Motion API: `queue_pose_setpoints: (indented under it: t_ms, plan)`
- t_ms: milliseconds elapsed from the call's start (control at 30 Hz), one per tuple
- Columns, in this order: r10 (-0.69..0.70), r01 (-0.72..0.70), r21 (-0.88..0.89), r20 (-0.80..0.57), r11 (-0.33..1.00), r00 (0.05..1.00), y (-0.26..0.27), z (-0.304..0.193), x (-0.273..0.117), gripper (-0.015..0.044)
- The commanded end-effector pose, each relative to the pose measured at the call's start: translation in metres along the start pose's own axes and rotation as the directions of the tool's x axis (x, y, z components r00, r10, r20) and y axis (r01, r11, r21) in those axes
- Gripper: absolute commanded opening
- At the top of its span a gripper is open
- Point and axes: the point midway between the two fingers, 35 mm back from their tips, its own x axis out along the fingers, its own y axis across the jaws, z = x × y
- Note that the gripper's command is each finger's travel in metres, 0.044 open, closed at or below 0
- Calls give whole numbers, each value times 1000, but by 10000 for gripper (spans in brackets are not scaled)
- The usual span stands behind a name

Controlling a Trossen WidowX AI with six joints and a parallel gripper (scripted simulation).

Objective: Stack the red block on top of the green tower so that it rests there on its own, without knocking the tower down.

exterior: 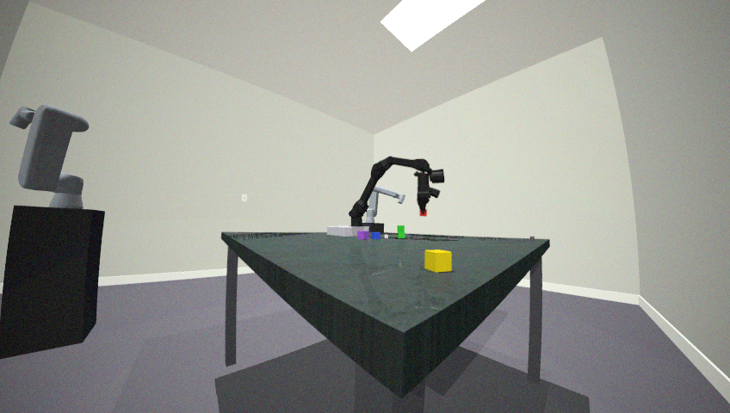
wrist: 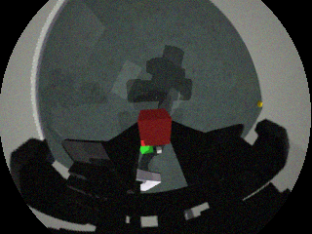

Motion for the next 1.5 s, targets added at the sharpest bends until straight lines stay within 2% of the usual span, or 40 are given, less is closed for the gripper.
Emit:
queue_pose_setpoints:
  t_ms: [0, 1000, 1467]
  plan:
    - [-7, 7, 5, 14, 1000, 1000, 1, -12, -7, 0]
    - [-5, 5, 5, 5, 1000, 1000, 23, -111, 1, 0]
    - [-5, 5, 5, 5, 1000, 1000, 23, -113, 32, 0]
